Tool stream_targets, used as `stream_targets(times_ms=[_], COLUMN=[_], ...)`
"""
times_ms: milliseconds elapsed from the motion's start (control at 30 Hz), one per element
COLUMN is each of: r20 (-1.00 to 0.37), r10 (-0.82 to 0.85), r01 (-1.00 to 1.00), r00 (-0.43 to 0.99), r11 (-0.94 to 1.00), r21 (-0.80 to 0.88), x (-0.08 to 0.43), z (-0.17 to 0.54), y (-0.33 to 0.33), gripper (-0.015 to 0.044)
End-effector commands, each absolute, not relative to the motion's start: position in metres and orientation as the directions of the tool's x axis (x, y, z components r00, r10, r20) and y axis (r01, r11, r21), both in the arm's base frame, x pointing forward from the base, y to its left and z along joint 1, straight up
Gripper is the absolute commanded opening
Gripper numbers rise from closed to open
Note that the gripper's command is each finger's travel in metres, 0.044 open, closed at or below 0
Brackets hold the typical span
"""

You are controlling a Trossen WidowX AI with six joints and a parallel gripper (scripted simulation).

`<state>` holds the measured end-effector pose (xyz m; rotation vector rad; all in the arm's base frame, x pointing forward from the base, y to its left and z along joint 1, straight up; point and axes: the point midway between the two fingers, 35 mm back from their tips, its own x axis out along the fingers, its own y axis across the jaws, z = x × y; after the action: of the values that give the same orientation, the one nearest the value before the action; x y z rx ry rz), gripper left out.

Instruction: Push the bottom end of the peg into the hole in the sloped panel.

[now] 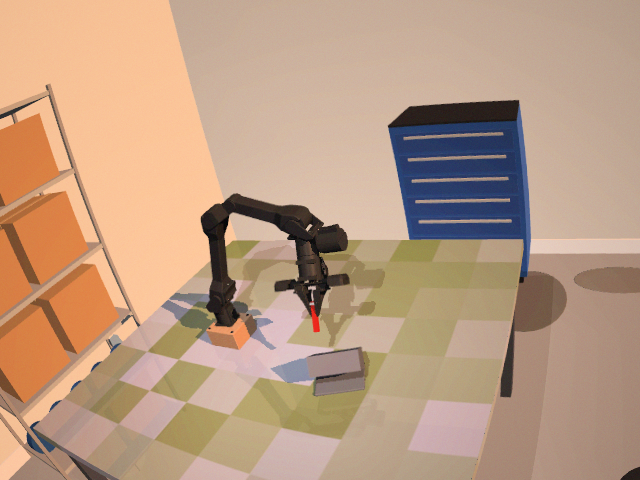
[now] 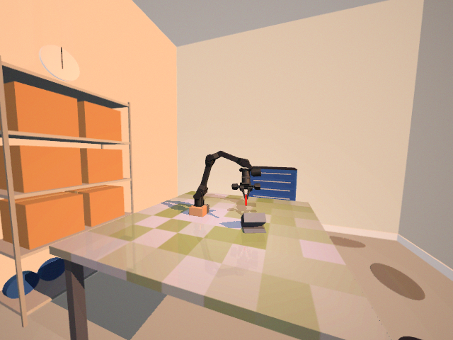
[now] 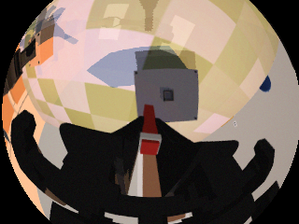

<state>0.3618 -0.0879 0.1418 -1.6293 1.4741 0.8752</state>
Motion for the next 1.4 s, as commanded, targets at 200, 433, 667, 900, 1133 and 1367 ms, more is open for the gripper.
stream_targets(times_ms=[200,433,667,900,1133,1367], r20=[-0.852,-0.837,-0.83,-0.824,-0.818,-0.812], r10=[-0.507,-0.526,-0.534,-0.54,-0.547,-0.553], r01=[-0.989,-0.98,-0.976,-0.972,-0.967,-0.963], r00=[0.13,0.152,0.162,0.17,0.179,0.186], r11=[-0.133,-0.189,-0.212,-0.232,-0.251,-0.268], r21=[-0.072,-0.059,-0.053,-0.049,-0.043,-0.038], x=[0.371,0.376,0.38,0.385,0.39,0.393], z=[0.147,0.15,0.147,0.135,0.122,0.111], y=[-0.075,-0.065,-0.065,-0.07,-0.076,-0.081], gripper=[0.0,0.0,0.0,0.0,0.0,0.0])
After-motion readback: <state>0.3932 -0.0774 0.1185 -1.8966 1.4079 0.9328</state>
